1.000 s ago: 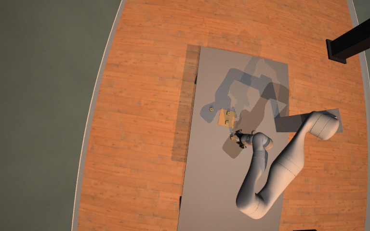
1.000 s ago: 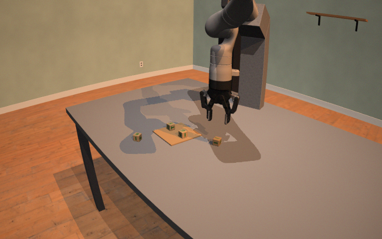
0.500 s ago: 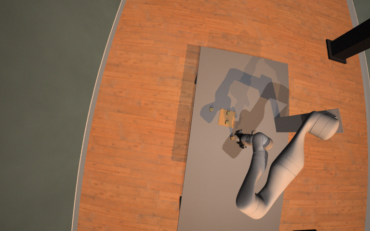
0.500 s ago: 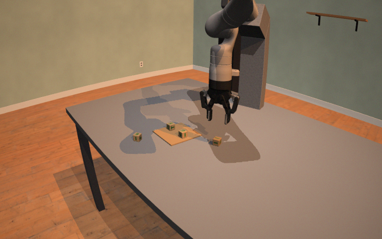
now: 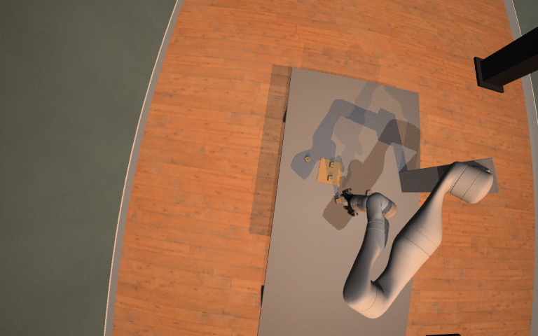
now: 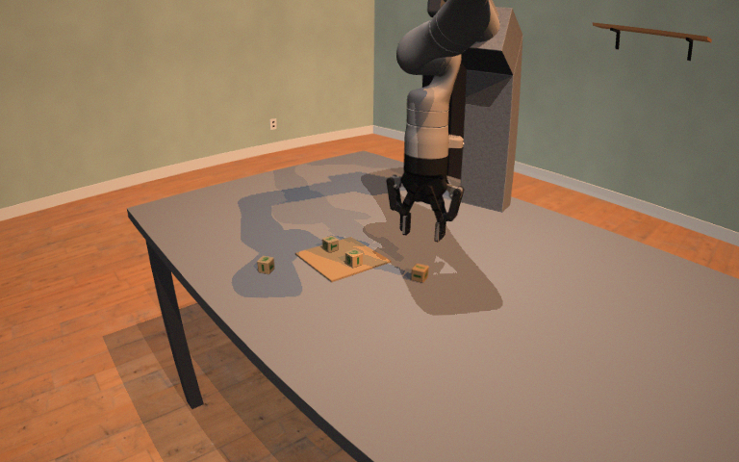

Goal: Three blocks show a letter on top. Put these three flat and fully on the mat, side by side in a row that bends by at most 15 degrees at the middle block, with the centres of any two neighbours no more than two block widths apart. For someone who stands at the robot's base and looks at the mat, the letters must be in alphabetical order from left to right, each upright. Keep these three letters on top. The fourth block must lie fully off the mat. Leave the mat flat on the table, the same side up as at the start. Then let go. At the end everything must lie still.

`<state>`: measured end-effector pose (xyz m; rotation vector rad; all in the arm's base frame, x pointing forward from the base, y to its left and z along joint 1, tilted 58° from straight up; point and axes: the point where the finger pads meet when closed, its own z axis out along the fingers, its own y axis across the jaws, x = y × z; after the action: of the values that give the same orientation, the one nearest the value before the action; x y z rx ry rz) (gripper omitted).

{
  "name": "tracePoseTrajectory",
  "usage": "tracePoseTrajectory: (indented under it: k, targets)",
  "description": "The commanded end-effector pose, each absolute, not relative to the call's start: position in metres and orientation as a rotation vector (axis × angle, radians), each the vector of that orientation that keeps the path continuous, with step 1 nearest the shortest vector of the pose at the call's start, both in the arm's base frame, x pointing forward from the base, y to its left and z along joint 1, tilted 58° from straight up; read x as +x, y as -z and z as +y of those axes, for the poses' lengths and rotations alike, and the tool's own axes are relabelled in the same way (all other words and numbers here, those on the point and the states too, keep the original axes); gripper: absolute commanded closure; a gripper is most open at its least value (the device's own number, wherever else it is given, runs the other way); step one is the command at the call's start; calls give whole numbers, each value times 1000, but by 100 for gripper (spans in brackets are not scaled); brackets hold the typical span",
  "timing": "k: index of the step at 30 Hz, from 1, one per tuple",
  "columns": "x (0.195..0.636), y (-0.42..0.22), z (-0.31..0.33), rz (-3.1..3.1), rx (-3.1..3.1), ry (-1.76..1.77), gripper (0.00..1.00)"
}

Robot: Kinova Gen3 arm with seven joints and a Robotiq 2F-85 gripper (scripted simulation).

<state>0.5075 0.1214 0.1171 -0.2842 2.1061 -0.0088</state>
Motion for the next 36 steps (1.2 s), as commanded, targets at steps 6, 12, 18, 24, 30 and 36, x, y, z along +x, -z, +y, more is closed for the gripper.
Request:
tracePoseTrajectory:
  k: [6,12,18,24,30,36]
  targets:
    - [514,-113,122,2106,-284,9,38]
    - [519,-110,123,2106,-284,9,38]
    - [527,-105,124,2106,-284,9,38]
    - [534,-101,125,2106,-284,9,38]
    - [540,-97,126,2106,-284,9,38]
    - [545,-93,126,2106,-284,9,38]
